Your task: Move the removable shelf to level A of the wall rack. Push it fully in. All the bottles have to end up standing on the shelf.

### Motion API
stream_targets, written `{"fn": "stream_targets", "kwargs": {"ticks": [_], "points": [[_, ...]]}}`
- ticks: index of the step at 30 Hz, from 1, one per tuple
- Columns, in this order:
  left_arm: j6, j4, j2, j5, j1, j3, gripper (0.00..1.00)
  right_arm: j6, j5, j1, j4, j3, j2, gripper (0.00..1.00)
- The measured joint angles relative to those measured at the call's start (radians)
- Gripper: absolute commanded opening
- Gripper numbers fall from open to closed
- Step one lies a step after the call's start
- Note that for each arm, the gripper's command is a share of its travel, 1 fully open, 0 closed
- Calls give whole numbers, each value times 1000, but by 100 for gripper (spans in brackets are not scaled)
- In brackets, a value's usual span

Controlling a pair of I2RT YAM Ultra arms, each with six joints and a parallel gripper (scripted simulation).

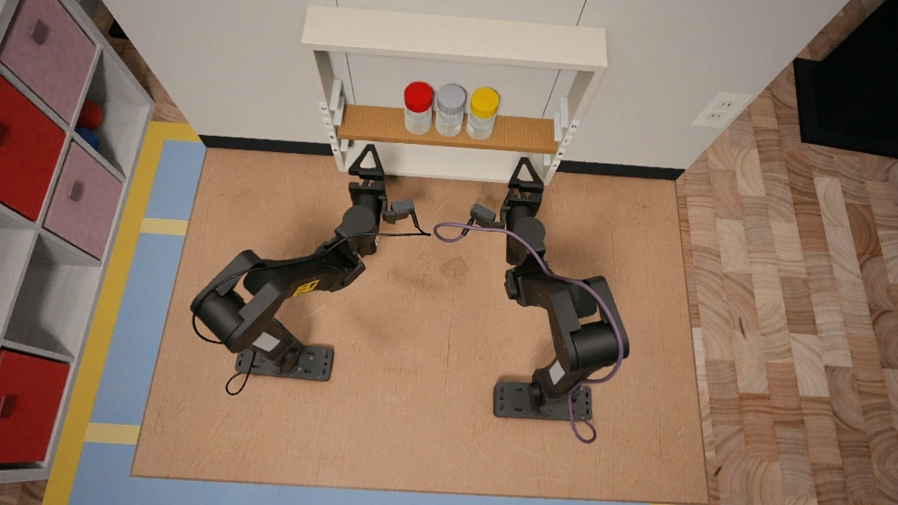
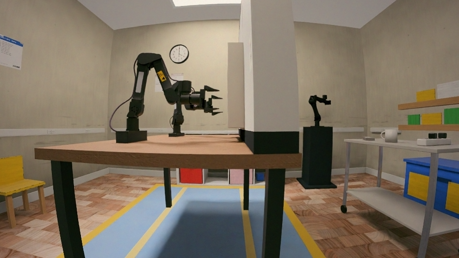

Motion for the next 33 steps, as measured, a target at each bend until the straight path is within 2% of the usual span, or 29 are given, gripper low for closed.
{"fn": "stream_targets", "kwargs": {"ticks": [16,33], "points": [[0,39,62,4,10,0,100,0,6,5,30,1,61,100],[0,40,116,40,51,49,100,0,-1,-6,30,79,115,100]]}}
